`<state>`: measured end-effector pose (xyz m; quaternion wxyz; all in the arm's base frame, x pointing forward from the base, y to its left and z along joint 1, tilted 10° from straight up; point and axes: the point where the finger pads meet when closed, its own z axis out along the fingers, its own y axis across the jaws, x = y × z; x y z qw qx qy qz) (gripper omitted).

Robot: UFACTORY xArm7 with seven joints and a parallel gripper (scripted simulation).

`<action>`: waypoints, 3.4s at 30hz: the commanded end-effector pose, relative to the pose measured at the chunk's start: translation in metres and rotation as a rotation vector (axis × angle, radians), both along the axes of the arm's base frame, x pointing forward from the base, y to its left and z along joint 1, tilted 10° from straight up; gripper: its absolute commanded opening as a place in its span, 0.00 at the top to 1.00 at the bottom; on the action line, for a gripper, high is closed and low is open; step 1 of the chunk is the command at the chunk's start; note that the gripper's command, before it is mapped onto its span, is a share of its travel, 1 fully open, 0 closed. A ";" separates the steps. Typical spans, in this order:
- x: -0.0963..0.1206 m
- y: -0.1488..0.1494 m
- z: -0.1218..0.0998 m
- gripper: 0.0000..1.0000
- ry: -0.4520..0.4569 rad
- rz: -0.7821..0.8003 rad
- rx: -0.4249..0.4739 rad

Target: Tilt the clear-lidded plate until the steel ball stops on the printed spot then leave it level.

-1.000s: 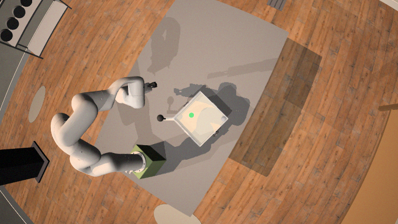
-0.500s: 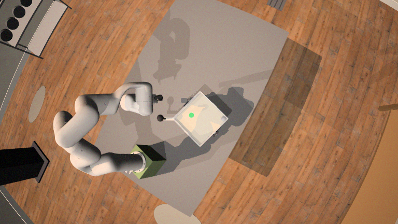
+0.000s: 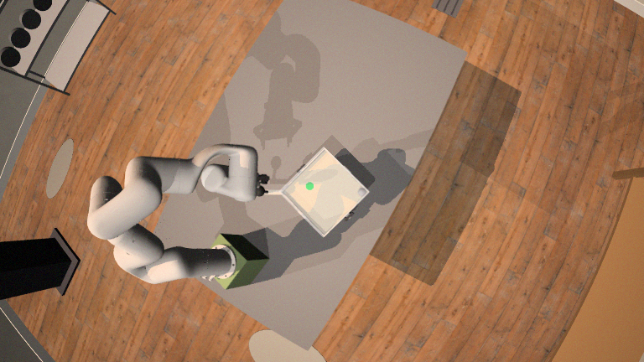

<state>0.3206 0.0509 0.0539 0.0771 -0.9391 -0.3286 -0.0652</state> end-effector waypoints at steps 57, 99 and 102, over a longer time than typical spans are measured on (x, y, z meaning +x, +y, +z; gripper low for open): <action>-0.024 -0.026 0.005 0.39 0.078 -0.053 -0.006; -0.023 -0.024 -0.008 0.39 0.078 -0.053 -0.006; -0.023 -0.024 -0.010 0.39 0.078 -0.053 -0.006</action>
